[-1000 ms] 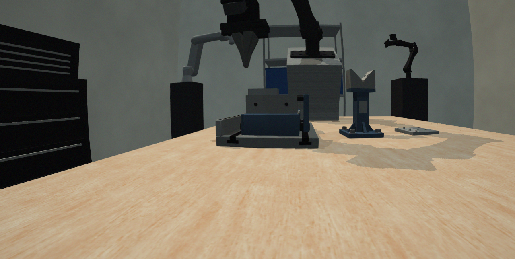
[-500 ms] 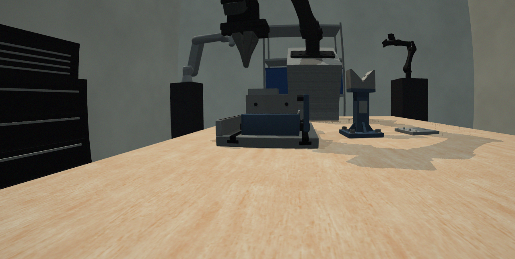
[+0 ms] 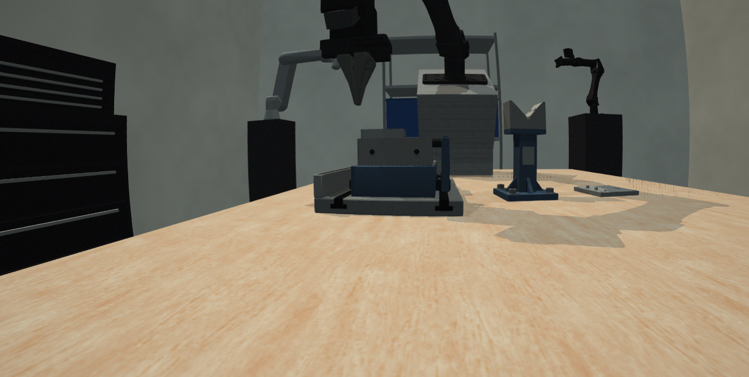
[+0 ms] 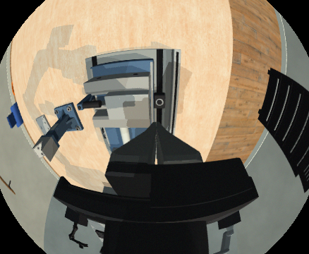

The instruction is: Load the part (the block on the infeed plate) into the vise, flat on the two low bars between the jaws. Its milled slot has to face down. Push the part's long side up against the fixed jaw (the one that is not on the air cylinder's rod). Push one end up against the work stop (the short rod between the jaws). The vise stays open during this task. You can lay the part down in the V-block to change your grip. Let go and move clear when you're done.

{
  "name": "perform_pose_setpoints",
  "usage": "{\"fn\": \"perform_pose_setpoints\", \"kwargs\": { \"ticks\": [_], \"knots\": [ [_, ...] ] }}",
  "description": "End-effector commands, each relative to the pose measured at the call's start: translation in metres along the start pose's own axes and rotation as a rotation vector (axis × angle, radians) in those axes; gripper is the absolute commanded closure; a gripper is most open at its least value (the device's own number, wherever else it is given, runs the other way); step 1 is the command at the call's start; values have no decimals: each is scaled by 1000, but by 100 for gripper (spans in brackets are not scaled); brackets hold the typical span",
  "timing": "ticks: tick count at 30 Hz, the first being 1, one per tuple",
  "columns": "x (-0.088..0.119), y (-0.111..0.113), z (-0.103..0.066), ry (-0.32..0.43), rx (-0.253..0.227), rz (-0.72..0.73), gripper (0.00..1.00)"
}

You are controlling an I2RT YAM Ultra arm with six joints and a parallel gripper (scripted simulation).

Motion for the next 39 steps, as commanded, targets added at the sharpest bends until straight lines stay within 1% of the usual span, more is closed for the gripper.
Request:
{"fn": "perform_pose_setpoints", "kwargs": {
  "ticks": [1,3,5,6,8,10,11,14,19,23,27,28,33,39],
  "knots": [
    [-8,-7,-1,-33,28,2,100],
    [-9,-5,2,-34,27,-2,100],
    [-14,-3,-3,-52,33,-9,100],
    [-14,-3,-2,-53,32,-9,100],
    [-9,-6,11,-34,25,0,100],
    [-9,-6,11,-34,25,0,100],
    [-9,-9,6,-43,35,2,100],
    [-9,-6,15,-37,28,0,100],
    [-12,-5,18,-45,30,-6,100],
    [-10,-7,25,-37,30,1,100],
    [-11,-6,24,-43,31,-3,100],
    [-16,-6,12,-65,42,-10,100],
    [-11,-6,27,-43,30,-4,100],
    [-12,-7,24,-48,34,-4,100]
  ]
}}
Point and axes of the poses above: the point where the finger pads meet when closed, its own z axis out along the fingers, its own y axis across the jaws, x = y × z, the point moved 8 cm from there along -z, back along the fingers, and after that the axes turned 11 degrees about -z, right-handed, at the moved point
